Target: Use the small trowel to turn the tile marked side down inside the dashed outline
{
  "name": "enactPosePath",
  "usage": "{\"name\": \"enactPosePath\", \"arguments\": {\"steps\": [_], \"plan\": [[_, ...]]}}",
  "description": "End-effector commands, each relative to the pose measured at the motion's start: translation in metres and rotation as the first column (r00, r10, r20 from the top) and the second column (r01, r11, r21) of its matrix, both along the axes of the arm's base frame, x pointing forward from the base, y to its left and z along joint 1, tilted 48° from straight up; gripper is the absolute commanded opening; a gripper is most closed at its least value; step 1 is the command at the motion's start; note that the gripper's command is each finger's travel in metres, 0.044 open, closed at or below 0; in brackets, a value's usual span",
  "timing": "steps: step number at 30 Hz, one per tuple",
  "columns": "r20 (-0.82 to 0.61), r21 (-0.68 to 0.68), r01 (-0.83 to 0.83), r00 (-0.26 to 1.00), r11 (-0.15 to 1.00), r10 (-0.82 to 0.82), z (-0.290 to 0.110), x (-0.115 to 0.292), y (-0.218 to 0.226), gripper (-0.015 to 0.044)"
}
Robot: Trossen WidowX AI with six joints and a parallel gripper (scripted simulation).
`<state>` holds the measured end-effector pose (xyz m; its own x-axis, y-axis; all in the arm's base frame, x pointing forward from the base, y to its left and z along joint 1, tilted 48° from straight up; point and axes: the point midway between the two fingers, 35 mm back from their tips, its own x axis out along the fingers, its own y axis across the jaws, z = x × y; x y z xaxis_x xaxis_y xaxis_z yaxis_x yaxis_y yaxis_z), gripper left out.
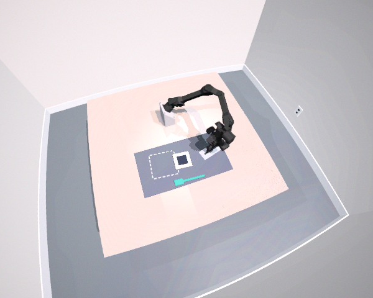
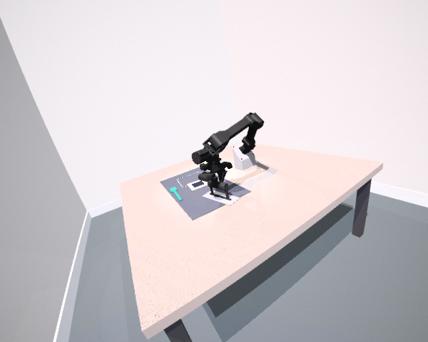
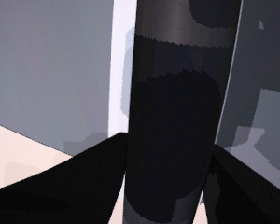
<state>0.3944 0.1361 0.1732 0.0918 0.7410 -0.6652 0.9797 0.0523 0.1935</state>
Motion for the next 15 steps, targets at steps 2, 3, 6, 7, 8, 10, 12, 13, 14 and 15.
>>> {"name": "enactPosePath", "arguments": {"steps": [2, 3, 6, 7, 8, 10, 12, 13, 14, 15], "plan": [[-0.027, 0.005, 0.019, 0.999, 1.000, -0.019, -0.0008, -0.0009, 0.0005, 0.0130], [-0.027, 0.005, 0.019, 0.999, 1.000, -0.019, -0.0008, -0.0009, 0.0005, 0.0156], [-0.027, 0.005, 0.019, 0.999, 1.000, -0.019, -0.0008, -0.0009, 0.0005, 0.0235], [-0.027, 0.005, 0.019, 0.999, 1.000, -0.019, -0.0008, -0.0009, 0.0005, 0.0261], [-0.027, 0.005, 0.019, 0.999, 1.000, -0.019, -0.0008, -0.0009, 0.0005, 0.0270], [-0.027, 0.005, 0.019, 0.999, 1.000, -0.019, -0.0008, -0.0009, 0.0005, 0.0270], [-0.027, 0.005, 0.019, 0.999, 1.000, -0.019, -0.0008, -0.0009, 0.0005, 0.0270], [-0.027, 0.005, 0.019, 0.999, 1.000, -0.019, -0.0008, -0.0009, 0.0005, 0.0270], [-0.027, 0.005, 0.019, 0.999, 1.000, -0.019, -0.0008, -0.0009, 0.0005, 0.0270], [-0.027, 0.005, 0.019, 0.999, 1.000, -0.019, -0.0008, -0.0009, 0.0005, 0.0270]]}}
